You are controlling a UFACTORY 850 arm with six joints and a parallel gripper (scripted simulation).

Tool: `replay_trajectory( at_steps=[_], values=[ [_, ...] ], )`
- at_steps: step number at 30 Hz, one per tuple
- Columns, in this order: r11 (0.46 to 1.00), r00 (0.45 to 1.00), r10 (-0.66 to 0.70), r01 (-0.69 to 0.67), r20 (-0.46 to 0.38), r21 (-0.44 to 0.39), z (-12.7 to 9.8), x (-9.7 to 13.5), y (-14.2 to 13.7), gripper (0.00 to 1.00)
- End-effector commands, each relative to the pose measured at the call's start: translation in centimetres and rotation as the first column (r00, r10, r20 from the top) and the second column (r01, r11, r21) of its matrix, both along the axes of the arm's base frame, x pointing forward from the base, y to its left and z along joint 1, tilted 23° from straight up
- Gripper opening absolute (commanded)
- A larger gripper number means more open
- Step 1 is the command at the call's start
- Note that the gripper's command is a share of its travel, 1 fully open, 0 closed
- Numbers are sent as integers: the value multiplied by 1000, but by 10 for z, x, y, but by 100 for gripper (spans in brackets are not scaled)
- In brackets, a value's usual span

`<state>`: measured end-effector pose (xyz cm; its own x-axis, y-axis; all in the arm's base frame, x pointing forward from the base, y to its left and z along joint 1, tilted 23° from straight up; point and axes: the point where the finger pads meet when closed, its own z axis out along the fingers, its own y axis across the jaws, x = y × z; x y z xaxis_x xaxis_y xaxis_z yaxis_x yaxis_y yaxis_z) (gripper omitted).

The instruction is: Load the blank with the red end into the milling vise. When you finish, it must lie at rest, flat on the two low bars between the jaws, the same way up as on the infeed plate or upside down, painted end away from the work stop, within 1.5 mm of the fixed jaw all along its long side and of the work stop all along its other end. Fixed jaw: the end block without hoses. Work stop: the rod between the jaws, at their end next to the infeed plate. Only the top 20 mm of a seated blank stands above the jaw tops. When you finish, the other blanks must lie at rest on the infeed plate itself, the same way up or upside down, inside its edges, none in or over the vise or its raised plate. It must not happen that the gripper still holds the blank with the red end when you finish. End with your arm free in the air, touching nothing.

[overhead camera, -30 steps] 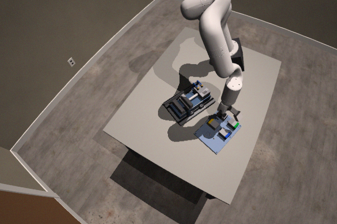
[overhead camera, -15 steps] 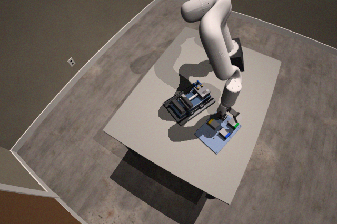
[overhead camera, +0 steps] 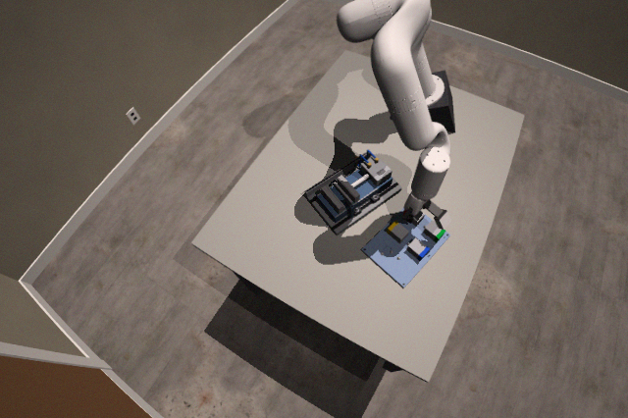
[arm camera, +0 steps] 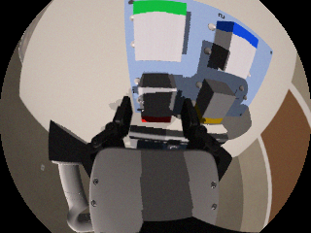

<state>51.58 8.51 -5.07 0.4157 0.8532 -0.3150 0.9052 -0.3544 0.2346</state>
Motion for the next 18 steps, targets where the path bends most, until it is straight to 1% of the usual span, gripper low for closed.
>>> replay_trajectory(
  at_steps=[1,18],
  values=[
    [1000,1000,0,0,1,1,3,0,2,77],
    [1000,1000,0,0,1,1,7,0,3,77]
  ],
)
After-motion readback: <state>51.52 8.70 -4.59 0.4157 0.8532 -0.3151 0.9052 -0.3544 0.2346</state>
